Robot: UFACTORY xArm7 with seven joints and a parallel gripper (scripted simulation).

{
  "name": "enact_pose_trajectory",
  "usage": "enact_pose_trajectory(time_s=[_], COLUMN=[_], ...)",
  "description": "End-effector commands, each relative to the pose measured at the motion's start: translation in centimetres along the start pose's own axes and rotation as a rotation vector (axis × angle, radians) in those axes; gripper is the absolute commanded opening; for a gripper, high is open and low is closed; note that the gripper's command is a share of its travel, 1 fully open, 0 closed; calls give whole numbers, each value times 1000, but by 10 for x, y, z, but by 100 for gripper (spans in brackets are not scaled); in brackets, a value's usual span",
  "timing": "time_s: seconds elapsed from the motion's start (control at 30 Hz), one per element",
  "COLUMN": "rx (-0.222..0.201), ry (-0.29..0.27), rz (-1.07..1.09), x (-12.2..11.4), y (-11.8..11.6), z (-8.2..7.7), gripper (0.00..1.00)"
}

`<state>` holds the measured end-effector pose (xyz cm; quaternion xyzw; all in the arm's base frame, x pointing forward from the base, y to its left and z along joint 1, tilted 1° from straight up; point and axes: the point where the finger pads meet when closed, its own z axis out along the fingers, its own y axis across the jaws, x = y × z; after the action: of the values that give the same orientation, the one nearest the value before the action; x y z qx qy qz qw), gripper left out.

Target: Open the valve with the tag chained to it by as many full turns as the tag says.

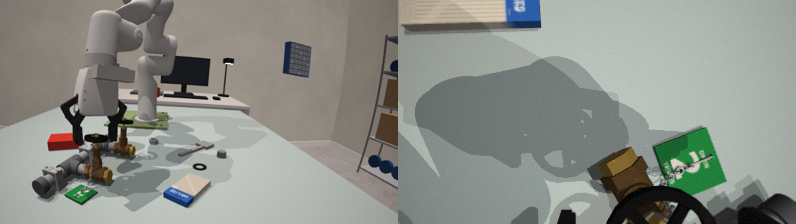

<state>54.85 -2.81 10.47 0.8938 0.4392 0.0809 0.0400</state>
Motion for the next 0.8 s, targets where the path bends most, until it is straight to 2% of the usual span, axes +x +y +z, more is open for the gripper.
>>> enact_pose_trajectory(time_s=[0.0,0.1,0.13,0.6,0.67,0.7,0.77], rx=[-14,-13,-12,7,7,10,13], ry=[-7,-4,1,36,36,40,44], rz=[279,320,439,991,991,1111,1180], x=[1,1,1,1,1,1,1], y=[1,1,1,1,1,1,1], z=[-2,-2,-2,-2,-2,-2,-2], gripper=[100,100,100,100,100,100,100])
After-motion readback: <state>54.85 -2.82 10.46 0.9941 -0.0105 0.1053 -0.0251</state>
